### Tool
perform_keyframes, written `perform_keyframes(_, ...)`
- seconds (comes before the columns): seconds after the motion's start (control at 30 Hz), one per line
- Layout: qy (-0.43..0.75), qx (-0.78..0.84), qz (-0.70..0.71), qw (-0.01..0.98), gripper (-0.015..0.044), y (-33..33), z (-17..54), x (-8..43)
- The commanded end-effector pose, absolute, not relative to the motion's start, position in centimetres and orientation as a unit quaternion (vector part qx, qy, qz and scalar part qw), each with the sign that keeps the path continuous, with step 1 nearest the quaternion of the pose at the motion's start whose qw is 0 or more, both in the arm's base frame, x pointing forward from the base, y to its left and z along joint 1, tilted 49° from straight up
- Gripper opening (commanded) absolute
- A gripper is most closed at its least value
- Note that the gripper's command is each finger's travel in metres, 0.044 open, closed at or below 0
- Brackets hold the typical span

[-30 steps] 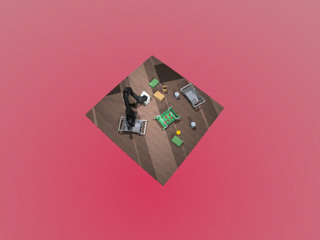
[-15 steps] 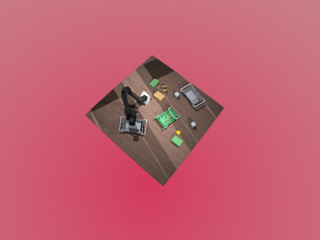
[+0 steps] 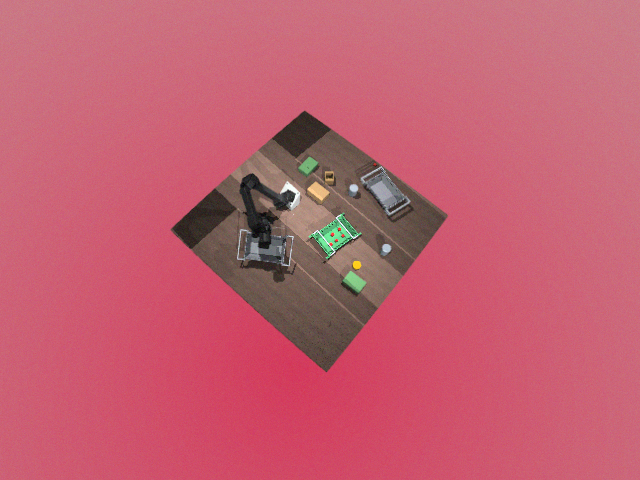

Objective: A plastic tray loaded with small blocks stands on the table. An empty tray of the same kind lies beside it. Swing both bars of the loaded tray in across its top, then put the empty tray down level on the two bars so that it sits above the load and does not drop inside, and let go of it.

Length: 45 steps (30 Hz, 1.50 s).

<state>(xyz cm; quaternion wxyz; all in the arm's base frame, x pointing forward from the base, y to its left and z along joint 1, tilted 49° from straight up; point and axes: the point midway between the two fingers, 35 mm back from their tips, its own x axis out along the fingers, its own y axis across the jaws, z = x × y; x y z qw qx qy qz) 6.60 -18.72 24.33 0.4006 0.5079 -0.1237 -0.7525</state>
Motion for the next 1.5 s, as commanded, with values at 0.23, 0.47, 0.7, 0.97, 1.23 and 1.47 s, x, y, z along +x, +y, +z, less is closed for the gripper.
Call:
perform_keyframes(0.23,-0.132,0.509,-0.747,0.406,0.0,-17.6,27.9,7.5)
perform_keyframes(0.47,-0.132,0.509,-0.747,0.406,0.0,-17.5,27.9,7.5)
perform_keyframes(0.7,-0.132,0.509,-0.747,0.406,0.0,-17.5,27.9,7.5)
perform_keyframes(0.97,-0.132,0.509,-0.747,0.406,0.0,-17.5,27.9,7.5)
perform_keyframes(1.23,-0.123,0.51,-0.747,0.409,0.0,-17.6,27.8,8.3)
perform_keyframes(1.47,-0.096,0.509,-0.747,0.417,0.0,-17.7,27.4,10.7)
